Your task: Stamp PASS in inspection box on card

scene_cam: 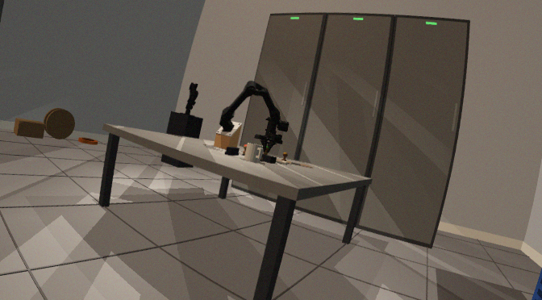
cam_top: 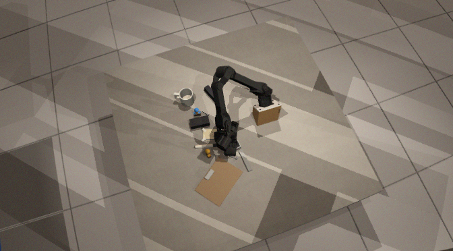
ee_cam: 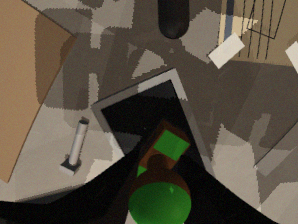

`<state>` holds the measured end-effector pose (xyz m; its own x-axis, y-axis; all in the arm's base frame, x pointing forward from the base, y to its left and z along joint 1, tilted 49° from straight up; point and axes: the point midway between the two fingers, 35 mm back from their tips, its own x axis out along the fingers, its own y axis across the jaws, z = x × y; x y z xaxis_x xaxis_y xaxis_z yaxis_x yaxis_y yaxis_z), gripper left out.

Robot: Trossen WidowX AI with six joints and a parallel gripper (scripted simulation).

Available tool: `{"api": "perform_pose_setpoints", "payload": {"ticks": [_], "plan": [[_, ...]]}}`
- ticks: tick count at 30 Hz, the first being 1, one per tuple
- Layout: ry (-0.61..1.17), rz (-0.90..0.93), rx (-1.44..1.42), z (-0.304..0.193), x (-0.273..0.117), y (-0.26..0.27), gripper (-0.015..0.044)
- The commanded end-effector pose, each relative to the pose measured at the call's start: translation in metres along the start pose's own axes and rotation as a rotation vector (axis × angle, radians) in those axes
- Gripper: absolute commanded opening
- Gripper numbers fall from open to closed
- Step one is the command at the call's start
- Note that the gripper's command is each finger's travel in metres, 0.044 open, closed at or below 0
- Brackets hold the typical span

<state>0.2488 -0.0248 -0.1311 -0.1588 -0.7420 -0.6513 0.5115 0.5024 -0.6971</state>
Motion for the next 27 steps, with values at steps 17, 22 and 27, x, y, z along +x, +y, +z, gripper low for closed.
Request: {"api": "perform_pose_setpoints", "payload": {"ticks": [17, 22, 27], "plan": [[-0.001, -0.003, -0.001, 0.000, -0.005, -0.001, 0.0000], [-0.001, -0.003, -0.001, 0.000, -0.007, -0.001, 0.0000], [-0.001, -0.003, -0.001, 0.000, -0.009, -0.001, 0.0000]]}}
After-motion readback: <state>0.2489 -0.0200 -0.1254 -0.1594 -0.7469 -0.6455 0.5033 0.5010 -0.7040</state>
